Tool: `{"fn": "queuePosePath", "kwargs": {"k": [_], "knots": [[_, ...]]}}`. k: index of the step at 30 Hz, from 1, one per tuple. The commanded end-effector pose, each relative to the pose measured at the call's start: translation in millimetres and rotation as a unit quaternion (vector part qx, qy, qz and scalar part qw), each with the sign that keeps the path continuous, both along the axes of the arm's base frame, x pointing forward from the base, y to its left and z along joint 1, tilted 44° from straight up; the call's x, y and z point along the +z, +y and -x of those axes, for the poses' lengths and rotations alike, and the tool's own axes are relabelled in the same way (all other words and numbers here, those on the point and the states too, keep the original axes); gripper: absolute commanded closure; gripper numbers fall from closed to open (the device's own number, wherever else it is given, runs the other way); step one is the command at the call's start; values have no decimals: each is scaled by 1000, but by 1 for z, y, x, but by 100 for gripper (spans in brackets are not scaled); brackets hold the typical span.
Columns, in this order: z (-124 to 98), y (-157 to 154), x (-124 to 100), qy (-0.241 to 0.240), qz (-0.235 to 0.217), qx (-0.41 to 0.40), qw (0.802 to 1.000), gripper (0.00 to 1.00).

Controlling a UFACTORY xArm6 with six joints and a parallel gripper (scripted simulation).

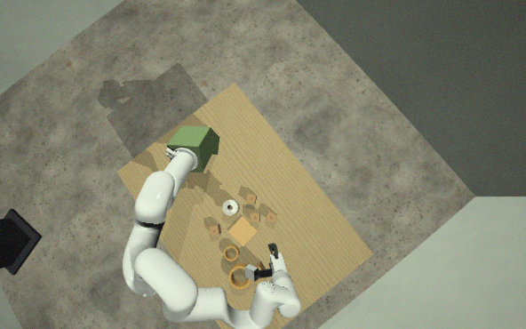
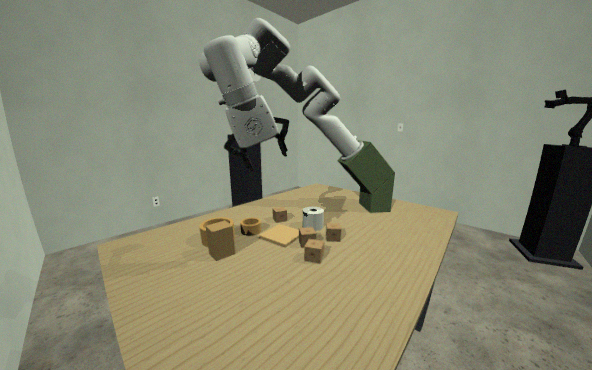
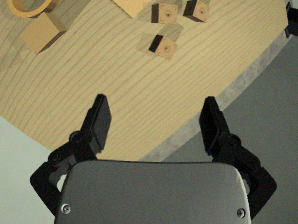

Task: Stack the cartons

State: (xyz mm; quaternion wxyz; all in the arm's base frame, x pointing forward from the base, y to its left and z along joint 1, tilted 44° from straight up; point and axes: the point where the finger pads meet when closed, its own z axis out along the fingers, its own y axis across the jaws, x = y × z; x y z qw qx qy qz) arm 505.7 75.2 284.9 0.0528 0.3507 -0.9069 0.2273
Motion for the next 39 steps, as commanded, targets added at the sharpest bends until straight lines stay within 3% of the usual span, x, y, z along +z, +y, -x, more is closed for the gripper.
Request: {"fn": "queuePosePath", "kwargs": {"k": [1,22,26,29,32,34,35,39], "knots": [[0,1,2,-2,-1,1,1000,0],[2,-1,-6,2,6,15,1000,0],[14,-8,-36,19,28,72,997,0],[30,-18,-77,41,57,152,986,0],[37,-25,-98,57,77,198,975,0],[37,-25,-98,57,77,198,975,0],[47,-32,-126,74,98,248,961,0],[59,-40,-158,100,123,307,938,0]]}}
